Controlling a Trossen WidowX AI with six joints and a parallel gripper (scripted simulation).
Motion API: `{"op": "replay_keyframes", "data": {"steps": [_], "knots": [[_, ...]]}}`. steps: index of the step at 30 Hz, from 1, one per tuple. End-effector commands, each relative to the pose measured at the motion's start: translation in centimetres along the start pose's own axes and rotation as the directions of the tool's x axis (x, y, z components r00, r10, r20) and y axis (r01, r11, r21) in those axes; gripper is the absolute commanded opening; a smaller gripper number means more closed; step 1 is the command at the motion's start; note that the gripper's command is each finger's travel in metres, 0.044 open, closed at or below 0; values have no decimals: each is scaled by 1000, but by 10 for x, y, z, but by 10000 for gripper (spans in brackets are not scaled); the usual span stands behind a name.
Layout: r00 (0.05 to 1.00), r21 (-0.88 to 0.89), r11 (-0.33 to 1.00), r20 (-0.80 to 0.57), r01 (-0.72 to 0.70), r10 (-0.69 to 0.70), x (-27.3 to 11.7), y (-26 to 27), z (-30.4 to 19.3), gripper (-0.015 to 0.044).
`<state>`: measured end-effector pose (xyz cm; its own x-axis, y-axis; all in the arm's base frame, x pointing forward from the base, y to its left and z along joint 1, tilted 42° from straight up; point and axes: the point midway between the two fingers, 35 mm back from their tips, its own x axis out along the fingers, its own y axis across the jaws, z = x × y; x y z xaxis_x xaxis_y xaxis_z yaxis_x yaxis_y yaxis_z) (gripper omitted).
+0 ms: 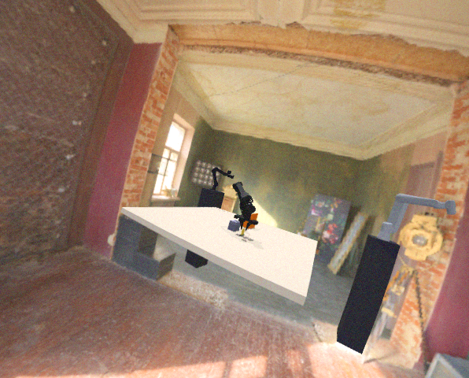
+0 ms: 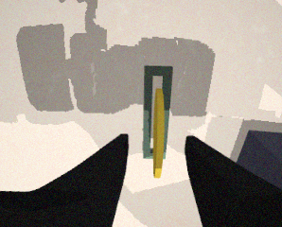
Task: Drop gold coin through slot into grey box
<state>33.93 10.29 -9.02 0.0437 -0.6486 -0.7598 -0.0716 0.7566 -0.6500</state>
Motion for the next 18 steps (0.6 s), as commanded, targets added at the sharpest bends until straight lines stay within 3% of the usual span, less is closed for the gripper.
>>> {"op": "replay_keyframes", "data": {"steps": [1,18], "knots": [[1000,-4,1000,4,6,-6,5,-1,0,161],[1000,-4,1000,4,8,-8,31,-1,-1,161]]}}
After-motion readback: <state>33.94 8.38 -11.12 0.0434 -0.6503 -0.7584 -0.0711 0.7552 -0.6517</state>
